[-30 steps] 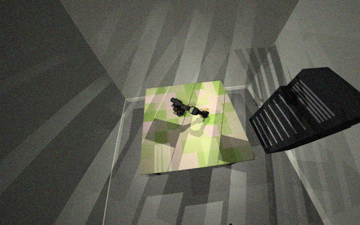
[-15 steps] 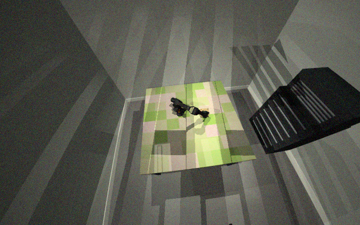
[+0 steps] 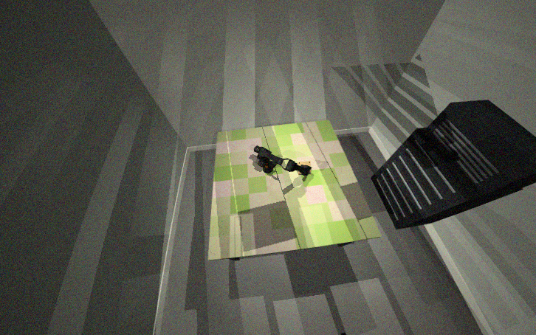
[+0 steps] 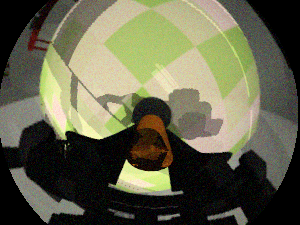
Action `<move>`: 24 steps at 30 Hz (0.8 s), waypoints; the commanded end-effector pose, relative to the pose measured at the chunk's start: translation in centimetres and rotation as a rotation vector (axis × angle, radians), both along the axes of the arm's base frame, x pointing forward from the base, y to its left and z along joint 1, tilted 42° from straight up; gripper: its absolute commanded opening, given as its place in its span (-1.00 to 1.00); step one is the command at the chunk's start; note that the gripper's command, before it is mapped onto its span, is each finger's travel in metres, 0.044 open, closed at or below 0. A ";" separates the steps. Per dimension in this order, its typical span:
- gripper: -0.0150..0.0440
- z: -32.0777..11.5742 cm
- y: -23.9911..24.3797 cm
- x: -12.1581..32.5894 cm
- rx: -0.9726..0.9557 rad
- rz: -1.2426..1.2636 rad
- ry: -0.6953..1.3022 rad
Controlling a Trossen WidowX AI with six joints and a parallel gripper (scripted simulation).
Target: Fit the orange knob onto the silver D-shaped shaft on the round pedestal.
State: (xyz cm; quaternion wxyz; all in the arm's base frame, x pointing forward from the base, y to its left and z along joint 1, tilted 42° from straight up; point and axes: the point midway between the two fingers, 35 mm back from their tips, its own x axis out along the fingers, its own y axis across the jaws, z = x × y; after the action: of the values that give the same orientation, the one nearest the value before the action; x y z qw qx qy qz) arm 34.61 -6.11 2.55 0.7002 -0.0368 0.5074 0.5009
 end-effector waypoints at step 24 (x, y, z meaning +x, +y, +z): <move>-0.31 -1.1 1.0 0.0 -0.003 0.009 -0.004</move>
State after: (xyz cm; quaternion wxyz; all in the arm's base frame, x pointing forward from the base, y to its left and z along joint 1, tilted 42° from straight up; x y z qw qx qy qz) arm 34.63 -5.06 1.40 0.6986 -0.0410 0.5067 0.5036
